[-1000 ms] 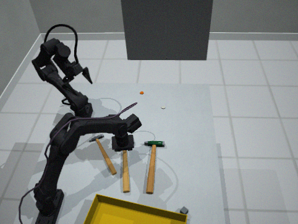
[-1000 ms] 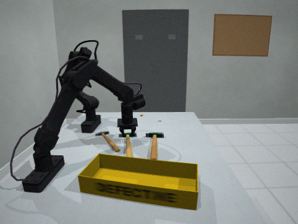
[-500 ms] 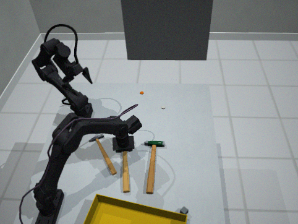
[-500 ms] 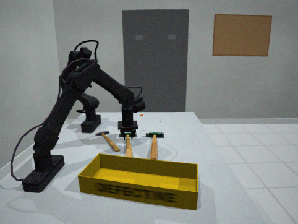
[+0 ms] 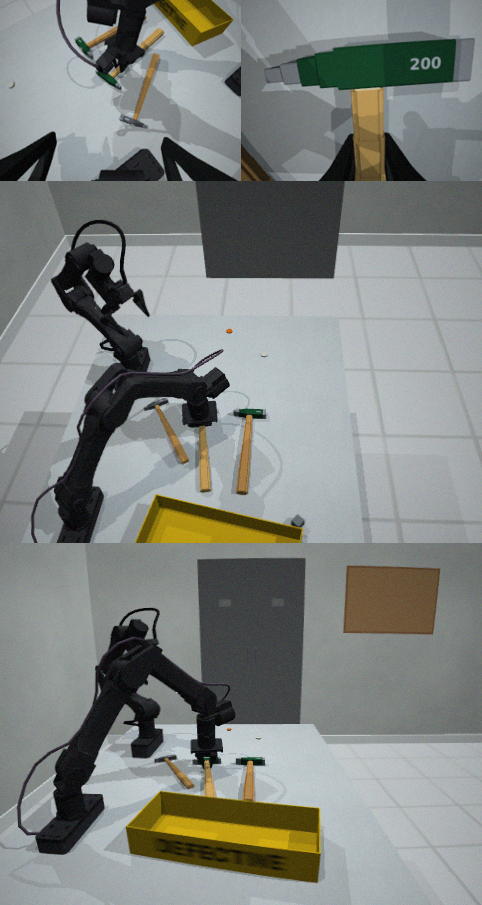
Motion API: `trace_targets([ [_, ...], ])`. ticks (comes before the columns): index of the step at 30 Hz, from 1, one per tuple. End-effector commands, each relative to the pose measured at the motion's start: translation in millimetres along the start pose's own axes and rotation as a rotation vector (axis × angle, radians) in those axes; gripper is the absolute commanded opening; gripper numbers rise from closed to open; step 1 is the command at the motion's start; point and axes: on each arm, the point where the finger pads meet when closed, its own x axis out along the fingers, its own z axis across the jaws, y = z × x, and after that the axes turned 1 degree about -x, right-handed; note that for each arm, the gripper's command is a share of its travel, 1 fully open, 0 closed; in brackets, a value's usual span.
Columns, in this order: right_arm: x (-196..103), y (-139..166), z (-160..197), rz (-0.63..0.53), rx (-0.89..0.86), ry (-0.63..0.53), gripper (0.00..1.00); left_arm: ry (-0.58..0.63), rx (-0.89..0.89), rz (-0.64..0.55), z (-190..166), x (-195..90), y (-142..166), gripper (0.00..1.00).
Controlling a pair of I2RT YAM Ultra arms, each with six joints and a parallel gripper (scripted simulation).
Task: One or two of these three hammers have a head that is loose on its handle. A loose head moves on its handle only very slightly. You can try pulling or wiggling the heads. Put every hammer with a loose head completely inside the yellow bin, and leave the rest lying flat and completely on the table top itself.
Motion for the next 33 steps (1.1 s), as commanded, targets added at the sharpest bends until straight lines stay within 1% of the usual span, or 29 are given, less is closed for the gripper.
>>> trace_targets([
  [1, -8.3, -5.9, -4.7, -0.023, -0.01, 0.029, 0.19, 0.001, -0.004, -0.027, -0.7, -9.1, -1.2, 1.0],
  [4, -7.7, -3.3, -3.2, -0.022, -0.009, 0.025, 0.15, 0.001, -0.004, -0.027, -0.7, -9.1, -1.2, 1.0],
  [6, -7.7, -3.3, -3.2, -0.022, -0.009, 0.025, 0.15, 0.001, -0.004, -0.027, -0.7, -9.1, -1.2, 1.0],
  [8, -7.7, -3.3, -3.2, -0.022, -0.008, 0.025, 0.12, 0.001, -0.004, -0.027, -0.7, -9.1, -1.2, 1.0],
  [9, -7.7, -3.3, -3.2, -0.022, -0.008, 0.025, 0.0, 0.001, -0.004, -0.027, -0.7, -9.1, -1.2, 1.0],
  [10, -7.7, -3.3, -3.2, -0.022, -0.008, 0.025, 0.0, 0.001, -0.004, -0.027, -0.7, -9.1, -1.2, 1.0],
  [12, -8.2, -1.5, -3.3, -0.022, -0.009, 0.025, 0.0, 0.001, -0.004, -0.027, -0.7, -9.1, -1.2, 1.0],
  [13, -8.2, -1.5, -3.3, -0.022, -0.008, 0.025, 0.11, 0.001, -0.004, -0.027, -0.7, -9.1, -1.2, 1.0],
  [14, -11.8, -3.0, -3.8, -0.021, -0.007, 0.024, 0.13, 0.001, -0.004, -0.027, -0.7, -9.1, -1.2, 1.0],
  [16, -19.2, -4.0, -2.3, -0.016, -0.005, 0.017, 0.13, 0.001, -0.004, -0.027, -0.7, -9.1, -1.2, 1.0],
  [21, -59.6, -16.3, -2.2, -0.024, -0.006, 0.019, 0.13, 0.001, -0.004, -0.027, -0.7, -9.1, -1.2, 1.0],
  [23, -59.6, -16.3, -2.2, -0.024, -0.006, 0.019, 0.13, 0.001, -0.004, -0.027, -0.7, -9.1, -1.2, 1.0],
  [25, -73.2, -19.8, -1.7, -0.024, -0.006, 0.019, 0.13, 0.001, -0.004, -0.027, -0.7, -9.1, -1.2, 1.0],
  [27, -79.9, -21.6, -1.4, -0.024, -0.006, 0.019, 0.13, 0.001, -0.004, -0.027, -0.7, -9.1, -1.2, 1.0],
  [33, -80.9, -21.3, -0.6, -0.022, -0.005, 0.016, 0.13, 0.001, -0.004, -0.027, -0.7, -9.1, -1.2, 1.0],
])
